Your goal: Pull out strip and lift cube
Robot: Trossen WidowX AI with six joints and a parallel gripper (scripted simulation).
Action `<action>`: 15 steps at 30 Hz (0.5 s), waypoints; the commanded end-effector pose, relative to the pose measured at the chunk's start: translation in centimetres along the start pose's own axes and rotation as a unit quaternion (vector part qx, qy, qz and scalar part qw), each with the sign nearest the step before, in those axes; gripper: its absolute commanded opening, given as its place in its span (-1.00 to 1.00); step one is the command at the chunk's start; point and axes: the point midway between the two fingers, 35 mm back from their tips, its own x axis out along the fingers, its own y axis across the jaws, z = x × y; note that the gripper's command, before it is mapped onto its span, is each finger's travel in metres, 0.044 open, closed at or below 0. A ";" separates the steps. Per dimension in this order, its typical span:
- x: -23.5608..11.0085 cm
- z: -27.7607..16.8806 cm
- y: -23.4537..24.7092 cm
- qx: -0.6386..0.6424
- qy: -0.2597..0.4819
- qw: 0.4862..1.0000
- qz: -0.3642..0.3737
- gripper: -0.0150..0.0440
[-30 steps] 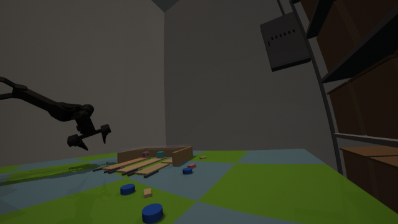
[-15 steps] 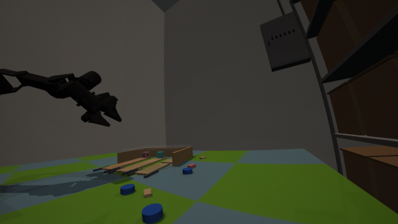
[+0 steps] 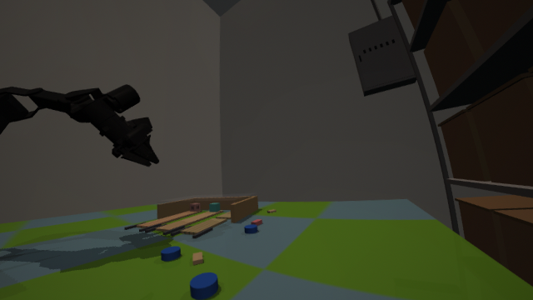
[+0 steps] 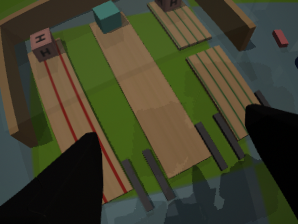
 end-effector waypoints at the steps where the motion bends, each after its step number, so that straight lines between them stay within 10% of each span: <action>1: 2.4 0.0 0.7 -0.031 0.075 0.997 0.004 0.24; 9: 7.2 -2.6 4.2 -0.108 0.284 0.952 0.042 -0.47; 15: 8.9 -4.5 7.1 -0.150 0.395 0.903 0.079 -0.49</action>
